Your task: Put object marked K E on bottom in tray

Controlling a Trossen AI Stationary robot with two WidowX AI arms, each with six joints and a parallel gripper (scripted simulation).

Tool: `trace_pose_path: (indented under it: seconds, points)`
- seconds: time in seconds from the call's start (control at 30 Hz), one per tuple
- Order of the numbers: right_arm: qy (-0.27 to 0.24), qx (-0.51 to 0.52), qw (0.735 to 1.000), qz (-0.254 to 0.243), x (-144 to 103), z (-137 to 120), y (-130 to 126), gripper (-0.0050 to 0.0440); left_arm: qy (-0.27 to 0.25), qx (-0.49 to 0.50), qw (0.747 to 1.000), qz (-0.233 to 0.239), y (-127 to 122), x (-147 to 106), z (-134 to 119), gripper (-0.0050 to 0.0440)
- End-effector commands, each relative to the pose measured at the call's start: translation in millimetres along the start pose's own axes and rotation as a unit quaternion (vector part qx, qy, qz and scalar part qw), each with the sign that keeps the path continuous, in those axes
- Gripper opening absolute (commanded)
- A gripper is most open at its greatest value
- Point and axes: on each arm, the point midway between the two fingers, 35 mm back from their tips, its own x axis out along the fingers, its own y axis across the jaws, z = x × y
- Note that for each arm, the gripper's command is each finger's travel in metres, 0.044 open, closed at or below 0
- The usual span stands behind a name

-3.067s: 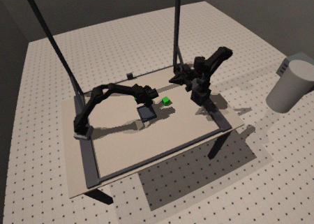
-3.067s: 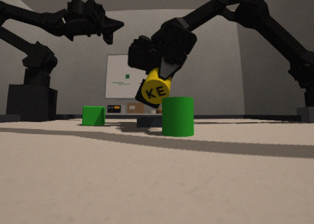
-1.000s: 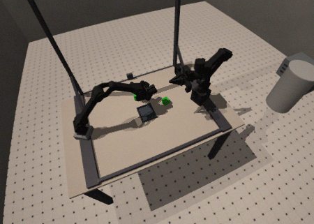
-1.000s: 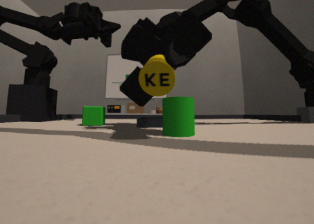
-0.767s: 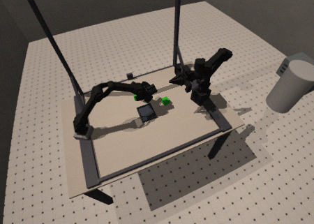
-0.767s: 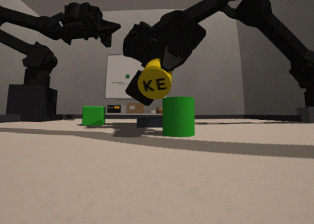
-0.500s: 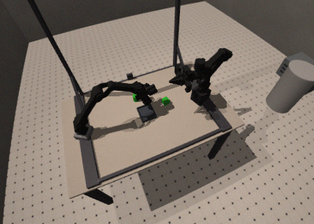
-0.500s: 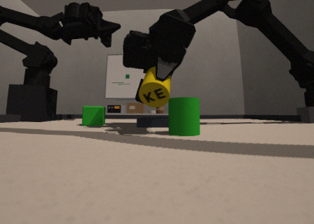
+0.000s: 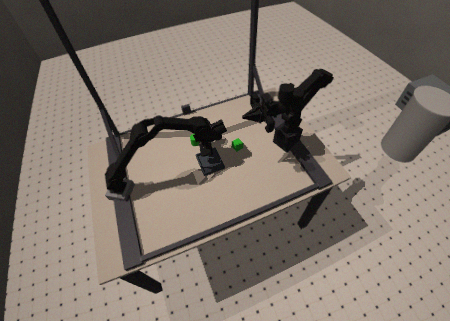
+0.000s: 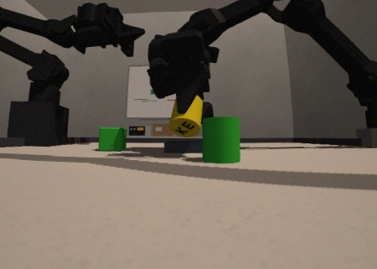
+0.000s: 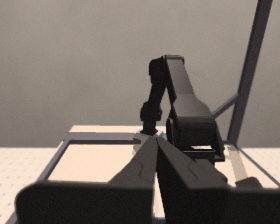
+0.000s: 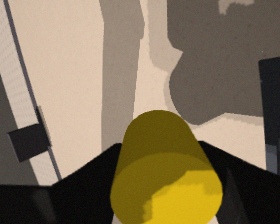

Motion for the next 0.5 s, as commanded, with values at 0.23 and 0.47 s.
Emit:
trace_pose_path:
  seconds: [0.23, 0.47]
  points:
    - [-0.038, 0.21, 0.973, -0.088, -21.1, 10.4, -22.4, 0.0171, 0.003, -0.001, 1.0, 0.0, 0.2, -0.7, -3.0, -0.005]
    - [-0.06, 0.299, 0.944, -0.123, -27.6, 11.2, -34.7, 0.0171, 0.003, -0.001, 1.0, 0.0, 0.2, -0.7, -3.0, -0.005]
